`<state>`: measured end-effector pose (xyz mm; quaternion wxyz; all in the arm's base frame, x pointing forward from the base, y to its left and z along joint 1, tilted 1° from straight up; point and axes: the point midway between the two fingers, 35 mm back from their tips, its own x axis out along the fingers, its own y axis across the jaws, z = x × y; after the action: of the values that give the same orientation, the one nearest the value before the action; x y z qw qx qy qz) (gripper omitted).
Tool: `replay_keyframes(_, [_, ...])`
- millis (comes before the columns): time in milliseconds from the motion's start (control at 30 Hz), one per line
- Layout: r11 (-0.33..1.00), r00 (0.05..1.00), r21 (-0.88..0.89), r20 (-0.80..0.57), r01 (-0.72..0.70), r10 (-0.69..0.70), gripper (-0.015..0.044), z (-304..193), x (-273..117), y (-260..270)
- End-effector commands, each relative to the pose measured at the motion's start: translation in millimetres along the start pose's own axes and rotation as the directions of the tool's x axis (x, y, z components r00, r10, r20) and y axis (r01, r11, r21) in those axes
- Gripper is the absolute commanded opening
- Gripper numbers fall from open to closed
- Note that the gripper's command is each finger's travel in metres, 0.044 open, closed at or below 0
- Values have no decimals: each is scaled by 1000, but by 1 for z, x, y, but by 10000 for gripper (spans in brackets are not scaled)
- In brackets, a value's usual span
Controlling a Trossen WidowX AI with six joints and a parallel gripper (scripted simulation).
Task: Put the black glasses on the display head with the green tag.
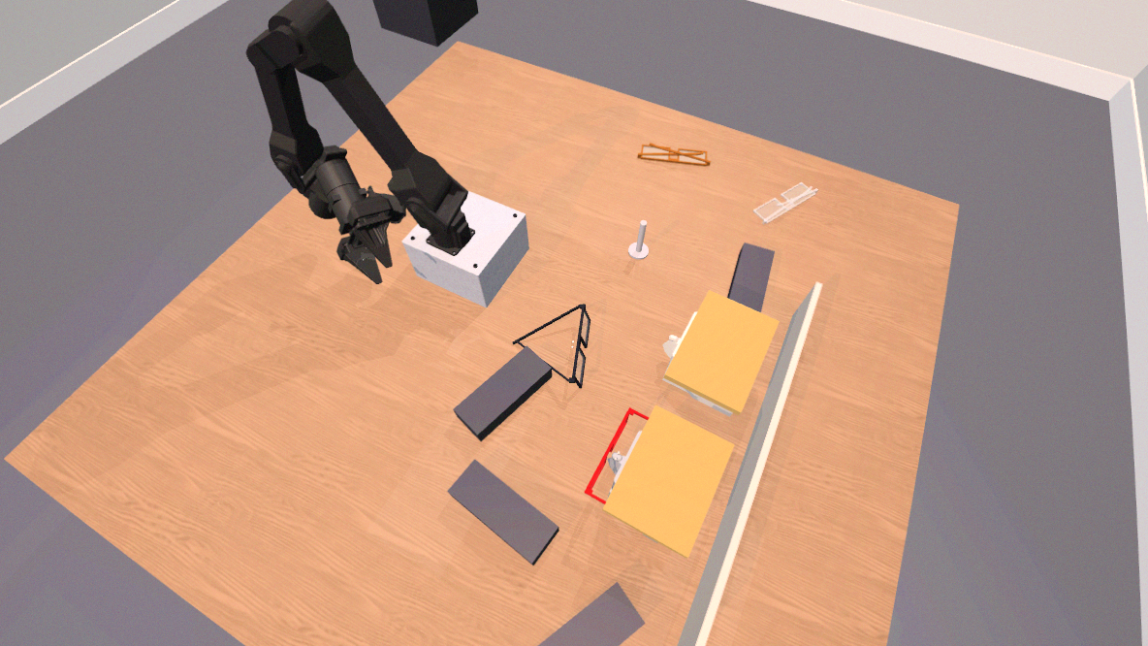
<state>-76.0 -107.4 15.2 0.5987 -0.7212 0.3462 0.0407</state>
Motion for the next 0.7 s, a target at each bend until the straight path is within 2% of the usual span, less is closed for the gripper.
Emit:
replay_keyframes(0, [1000,1000,0,0,0,0,426,0,0,0])
replay_keyframes(233, [1000,1000,0,0,0,0,440,0,0,0])
replay_keyframes(367, [994,998,-105,69,7,0,335,0,7,-1])
replay_keyframes(533, [893,966,-439,259,98,21,204,-2,25,-4])
replay_keyframes(667, [716,909,-656,410,238,73,200,-1,43,-4])
